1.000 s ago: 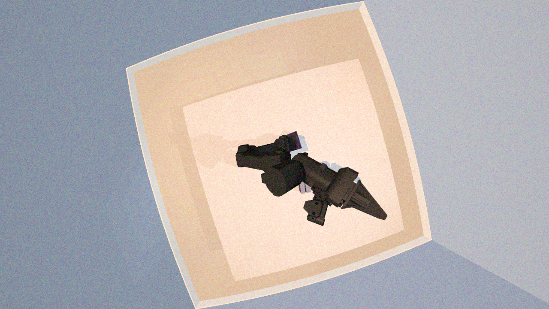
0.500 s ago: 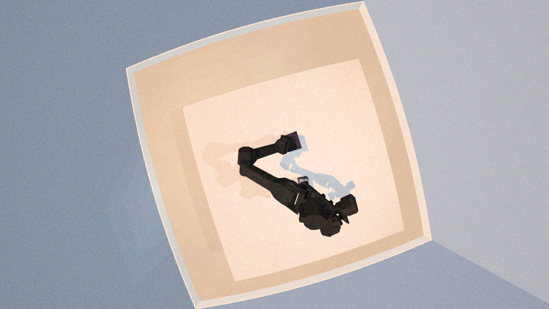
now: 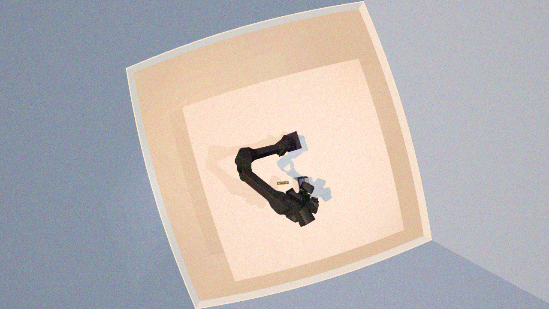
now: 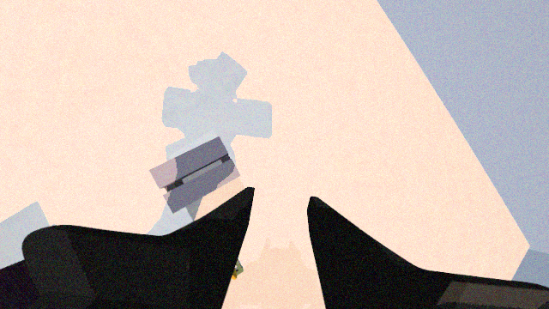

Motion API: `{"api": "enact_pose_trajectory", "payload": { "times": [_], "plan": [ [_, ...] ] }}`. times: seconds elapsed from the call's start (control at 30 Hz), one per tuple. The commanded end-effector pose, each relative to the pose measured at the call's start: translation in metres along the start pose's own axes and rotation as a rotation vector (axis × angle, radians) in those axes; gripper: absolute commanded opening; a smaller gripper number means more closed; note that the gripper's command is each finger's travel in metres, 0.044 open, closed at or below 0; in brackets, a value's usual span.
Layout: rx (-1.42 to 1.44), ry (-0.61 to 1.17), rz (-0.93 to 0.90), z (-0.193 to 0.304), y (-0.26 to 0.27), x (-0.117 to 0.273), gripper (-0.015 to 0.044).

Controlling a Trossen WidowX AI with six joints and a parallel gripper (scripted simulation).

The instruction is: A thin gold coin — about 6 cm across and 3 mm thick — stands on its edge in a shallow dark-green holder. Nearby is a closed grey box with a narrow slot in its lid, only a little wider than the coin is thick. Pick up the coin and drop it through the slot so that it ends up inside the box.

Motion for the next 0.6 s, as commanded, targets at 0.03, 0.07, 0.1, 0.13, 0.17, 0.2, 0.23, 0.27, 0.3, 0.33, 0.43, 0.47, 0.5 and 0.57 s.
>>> {"api": "enact_pose_trajectory", "payload": {
  "times": [0.03,0.07,0.1,0.13,0.17,0.2,0.23,0.27,0.3,0.33,0.43,0.47,0.5,0.57],
  "plan": [
    [0.285,0.205,-0.15,0.064,0.02,-0.024,0.0161],
    [0.35,0.244,-0.195,0.077,0.025,-0.028,0.0161],
    [0.417,0.278,-0.243,0.091,0.03,-0.031,0.0161],
    [0.483,0.31,-0.295,0.104,0.035,-0.033,0.0161],
    [0.537,0.332,-0.34,0.114,0.039,-0.034,0.0161],
    [0.57,0.345,-0.367,0.119,0.042,-0.035,0.0161],
    [0.581,0.349,-0.377,0.121,0.042,-0.035,0.0161],
    [0.581,0.349,-0.377,0.121,0.042,-0.035,0.0161],
    [0.581,0.349,-0.377,0.121,0.042,-0.035,0.0161],
    [0.581,0.349,-0.377,0.121,0.042,-0.035,0.0161],
    [0.581,0.349,-0.377,0.121,0.042,-0.035,0.0161],
    [0.581,0.348,-0.377,0.122,0.043,-0.037,0.0161],
    [0.581,0.348,-0.377,0.124,0.044,-0.043,0.0161],
    [0.58,0.349,-0.376,0.131,0.048,-0.06,0.0161]
  ]
}}
Point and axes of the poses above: the point midway between the two fingers, 35 mm back from their tips, its own x axis back along the fingers, its own y axis across the jaws, z = x × y, the point moved 1 cm from there along x, back along the fingers, and after that the axes turned 10 degrees about x, right-handed, at the moved point
